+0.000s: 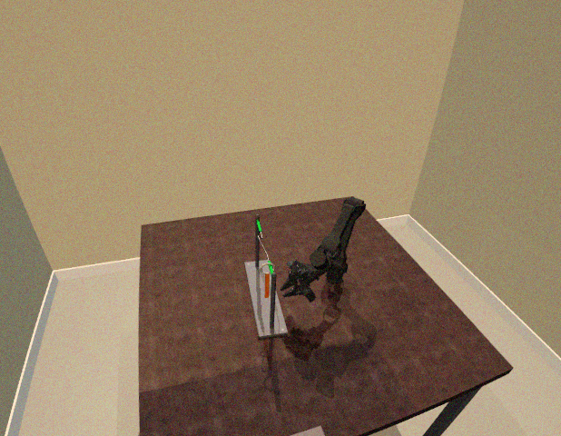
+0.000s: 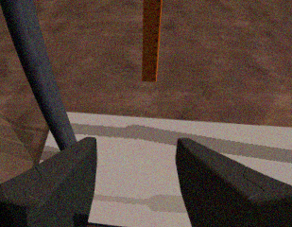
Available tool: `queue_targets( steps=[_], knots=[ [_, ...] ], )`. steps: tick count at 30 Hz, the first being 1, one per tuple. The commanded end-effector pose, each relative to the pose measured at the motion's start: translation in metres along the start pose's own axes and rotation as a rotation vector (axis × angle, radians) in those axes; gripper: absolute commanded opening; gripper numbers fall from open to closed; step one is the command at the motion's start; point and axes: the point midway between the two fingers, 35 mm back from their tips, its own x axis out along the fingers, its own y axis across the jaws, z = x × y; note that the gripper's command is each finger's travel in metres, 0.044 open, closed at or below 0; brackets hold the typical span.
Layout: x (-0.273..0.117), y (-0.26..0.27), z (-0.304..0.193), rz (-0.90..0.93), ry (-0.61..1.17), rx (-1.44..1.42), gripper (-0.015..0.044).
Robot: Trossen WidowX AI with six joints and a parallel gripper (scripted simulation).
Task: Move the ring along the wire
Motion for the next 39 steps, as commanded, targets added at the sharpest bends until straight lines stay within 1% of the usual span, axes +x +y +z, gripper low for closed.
queue_targets(
  steps=[1,7,34,36,39],
  knots=[
    [-0.016,0.0,0.004,0.002,-0.01,0.009,0.016],
    [-0.032,-0.001,0.003,0.001,-0.011,0.01,0.016],
    [-0.032,-0.001,0.003,0.001,-0.011,0.01,0.016],
    [-0.038,0.0,0.001,0.003,-0.005,0.006,0.0213],
    [-0.067,0.0,0.001,0.003,-0.004,0.006,0.0291]
  ],
)
